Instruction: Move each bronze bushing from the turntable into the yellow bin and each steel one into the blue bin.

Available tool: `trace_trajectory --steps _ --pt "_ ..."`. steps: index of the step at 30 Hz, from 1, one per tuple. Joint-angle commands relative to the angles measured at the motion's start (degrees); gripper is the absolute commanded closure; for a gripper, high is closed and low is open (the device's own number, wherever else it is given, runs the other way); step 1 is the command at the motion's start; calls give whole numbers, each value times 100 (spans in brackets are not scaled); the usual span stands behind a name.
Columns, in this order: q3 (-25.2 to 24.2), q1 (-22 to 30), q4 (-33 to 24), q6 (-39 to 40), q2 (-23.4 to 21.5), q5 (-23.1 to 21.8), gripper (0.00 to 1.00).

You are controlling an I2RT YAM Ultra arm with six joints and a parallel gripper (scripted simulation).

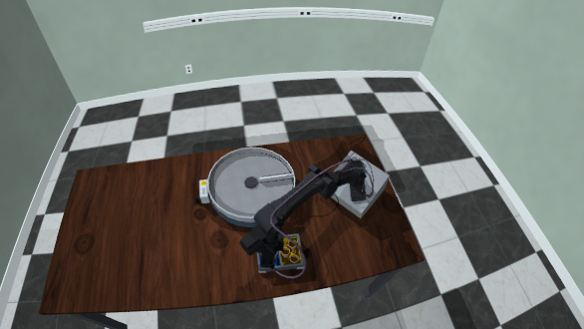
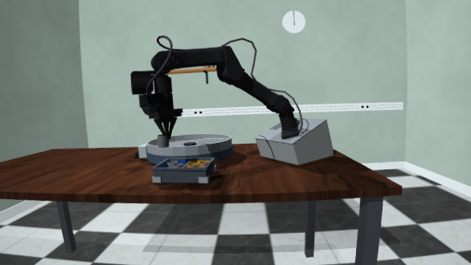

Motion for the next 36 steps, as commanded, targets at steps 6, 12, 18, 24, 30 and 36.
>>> trace_trajectory --steps 6,12,18,24,30,36 --pt "193 31 -82 -36 -245 -1 100" --pt "127 36 87 -33 -254 0 100" --pt "-633 69 603 -5 -246 9 100" --pt "-1214 47 1198 27 -226 18 100" --pt "-1251 53 1436 34 -307 5 100" --pt "-1235 53 1450 34 -287 6 100"
